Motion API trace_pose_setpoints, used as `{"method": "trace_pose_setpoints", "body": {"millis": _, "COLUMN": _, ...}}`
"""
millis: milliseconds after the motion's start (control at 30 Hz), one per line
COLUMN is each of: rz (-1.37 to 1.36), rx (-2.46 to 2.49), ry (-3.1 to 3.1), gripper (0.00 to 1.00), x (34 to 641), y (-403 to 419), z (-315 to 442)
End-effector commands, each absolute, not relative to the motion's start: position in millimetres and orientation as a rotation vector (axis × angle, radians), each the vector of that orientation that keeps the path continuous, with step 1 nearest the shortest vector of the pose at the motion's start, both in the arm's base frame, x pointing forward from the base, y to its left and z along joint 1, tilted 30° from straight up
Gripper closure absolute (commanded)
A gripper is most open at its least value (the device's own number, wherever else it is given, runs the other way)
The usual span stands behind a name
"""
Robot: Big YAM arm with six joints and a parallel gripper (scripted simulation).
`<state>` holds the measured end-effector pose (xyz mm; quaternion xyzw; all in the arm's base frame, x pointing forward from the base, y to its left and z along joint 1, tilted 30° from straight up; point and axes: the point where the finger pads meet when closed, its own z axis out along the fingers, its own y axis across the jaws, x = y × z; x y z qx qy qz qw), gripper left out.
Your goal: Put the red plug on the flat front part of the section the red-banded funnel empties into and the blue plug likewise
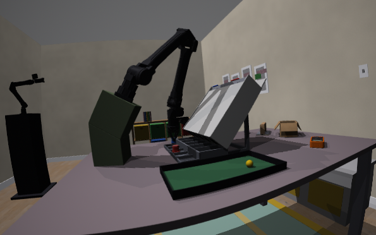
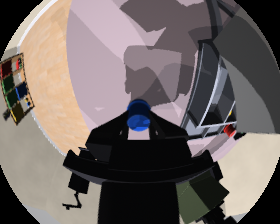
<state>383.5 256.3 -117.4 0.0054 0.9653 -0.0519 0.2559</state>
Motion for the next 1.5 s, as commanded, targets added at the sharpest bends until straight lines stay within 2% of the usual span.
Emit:
{"method": "trace_pose_setpoints", "body": {"millis": 0, "rz": -0.160, "rx": 0.022, "ry": 2.632, "gripper": 1.00, "x": 384.2, "y": 246.4, "z": -129.3}}
{"method": "trace_pose_setpoints", "body": {"millis": 1367, "rz": -0.180, "rx": 0.021, "ry": 2.650, "gripper": 1.00, "x": 374.5, "y": 244.9, "z": -128.6}}
{"method": "trace_pose_setpoints", "body": {"millis": 1467, "rz": -0.138, "rx": 0.008, "ry": 2.623, "gripper": 1.00, "x": 373.8, "y": 259.6, "z": -109.2}}
